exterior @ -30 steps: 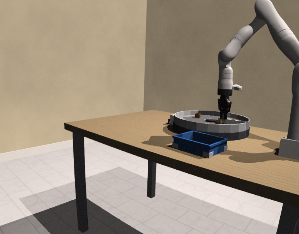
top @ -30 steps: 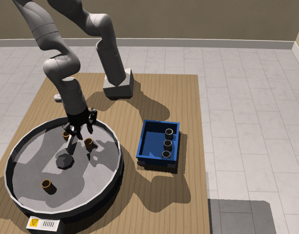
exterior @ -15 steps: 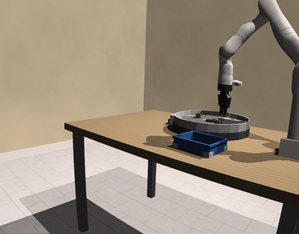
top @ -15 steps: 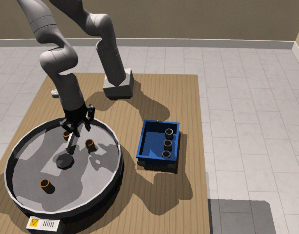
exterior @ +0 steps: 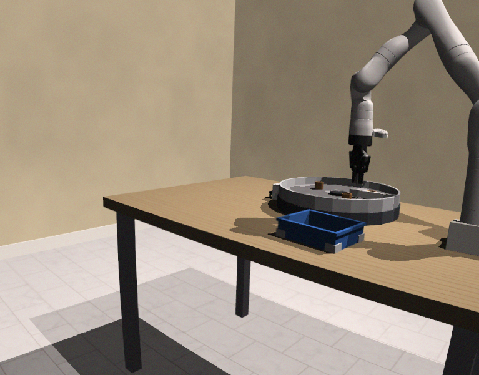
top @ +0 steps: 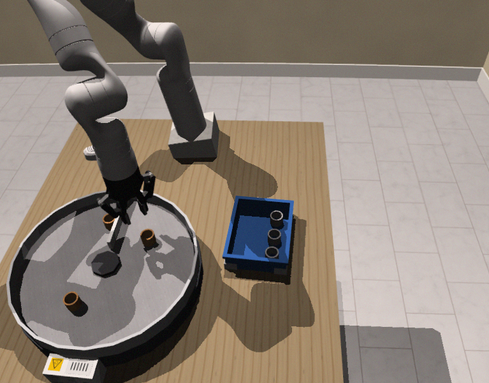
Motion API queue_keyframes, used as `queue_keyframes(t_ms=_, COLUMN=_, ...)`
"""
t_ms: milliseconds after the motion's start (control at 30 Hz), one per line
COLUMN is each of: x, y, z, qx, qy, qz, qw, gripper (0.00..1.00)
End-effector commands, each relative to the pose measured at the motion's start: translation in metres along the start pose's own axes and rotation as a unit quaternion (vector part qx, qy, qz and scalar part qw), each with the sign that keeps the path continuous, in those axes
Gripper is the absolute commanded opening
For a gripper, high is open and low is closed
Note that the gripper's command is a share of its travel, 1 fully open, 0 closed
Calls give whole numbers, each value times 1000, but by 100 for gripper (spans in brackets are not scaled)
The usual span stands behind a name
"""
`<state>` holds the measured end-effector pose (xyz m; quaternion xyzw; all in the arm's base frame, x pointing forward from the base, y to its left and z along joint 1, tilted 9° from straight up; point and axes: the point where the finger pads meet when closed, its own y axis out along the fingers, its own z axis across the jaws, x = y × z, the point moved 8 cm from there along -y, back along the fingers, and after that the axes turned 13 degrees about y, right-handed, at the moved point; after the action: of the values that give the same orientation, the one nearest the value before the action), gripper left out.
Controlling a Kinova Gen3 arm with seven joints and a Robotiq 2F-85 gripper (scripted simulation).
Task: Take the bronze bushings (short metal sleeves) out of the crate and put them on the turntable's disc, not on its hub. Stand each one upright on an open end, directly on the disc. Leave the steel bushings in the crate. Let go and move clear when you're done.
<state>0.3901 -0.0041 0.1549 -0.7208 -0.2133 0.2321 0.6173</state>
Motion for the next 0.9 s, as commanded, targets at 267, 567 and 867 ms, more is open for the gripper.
queue_keyframes(t_ms=267, x=0, y=-1, z=0, qx=-1, qy=0, qz=-1, qw=1000, gripper=40)
queue_keyframes(t_ms=567, x=0, y=-9, z=0, qx=-1, qy=0, qz=-1, qw=1000, gripper=100)
queue_keyframes(t_ms=867, x=0, y=-59, z=0, qx=-1, qy=0, qz=-1, qw=1000, gripper=100)
